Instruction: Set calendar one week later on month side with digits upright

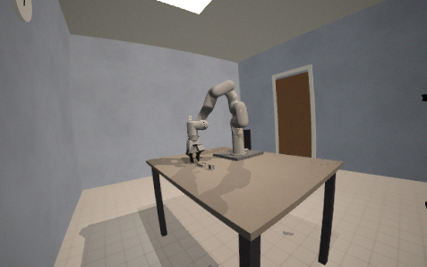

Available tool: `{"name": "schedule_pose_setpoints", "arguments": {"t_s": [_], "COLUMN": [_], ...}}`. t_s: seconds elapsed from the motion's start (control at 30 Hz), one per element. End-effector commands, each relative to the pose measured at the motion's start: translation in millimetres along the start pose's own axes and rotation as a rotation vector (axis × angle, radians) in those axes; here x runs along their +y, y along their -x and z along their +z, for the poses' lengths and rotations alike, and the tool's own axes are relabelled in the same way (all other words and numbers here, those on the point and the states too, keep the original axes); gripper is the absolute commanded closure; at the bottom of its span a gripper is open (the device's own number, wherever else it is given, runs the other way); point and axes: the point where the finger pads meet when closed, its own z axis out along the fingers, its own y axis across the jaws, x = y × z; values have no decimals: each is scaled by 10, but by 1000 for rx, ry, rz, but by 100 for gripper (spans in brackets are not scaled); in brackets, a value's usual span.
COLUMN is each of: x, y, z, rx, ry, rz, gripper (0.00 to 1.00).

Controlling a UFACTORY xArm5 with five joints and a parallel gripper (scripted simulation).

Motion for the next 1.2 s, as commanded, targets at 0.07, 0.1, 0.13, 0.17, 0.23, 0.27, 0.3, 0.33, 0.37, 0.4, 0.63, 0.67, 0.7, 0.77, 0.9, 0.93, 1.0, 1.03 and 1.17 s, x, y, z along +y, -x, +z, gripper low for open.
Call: {"name": "schedule_pose_setpoints", "arguments": {"t_s": [0.07,0.1,0.13,0.17,0.23,0.27,0.3,0.33,0.37,0.4,0.63,0.67,0.7,0.77,0.9,0.93,1.0,1.03,1.17], "x": [12,12,12,12,12,12,12,12,12,12,12,12,12,12,12,12,12,12,12], "y": [4,4,4,4,4,4,4,4,4,4,4,4,4,4,4,4,4,4,4], "z": [-9,-9,-9,-9,-9,-9,-9,-9,-9,-9,-9,-9,-9,-9,-9,-9,-9,-9,-9], "rx": [-1,-1,-1,-1,-1,-1,-1,-1,-1,-1,-1,-1,-1,-1,-1,-1,-1,-1,-1], "ry": [3,3,3,3,3,3,3,3,3,3,3,3,3,3,3,3,3,3,3], "rz": [0,0,0,0,0,0,0,0,0,0,0,0,0,0,0,0,0,0,0], "gripper": [53,53,53,53,53,53,53,53,53,53,53,73,73,73,73,73,73,73,73]}}
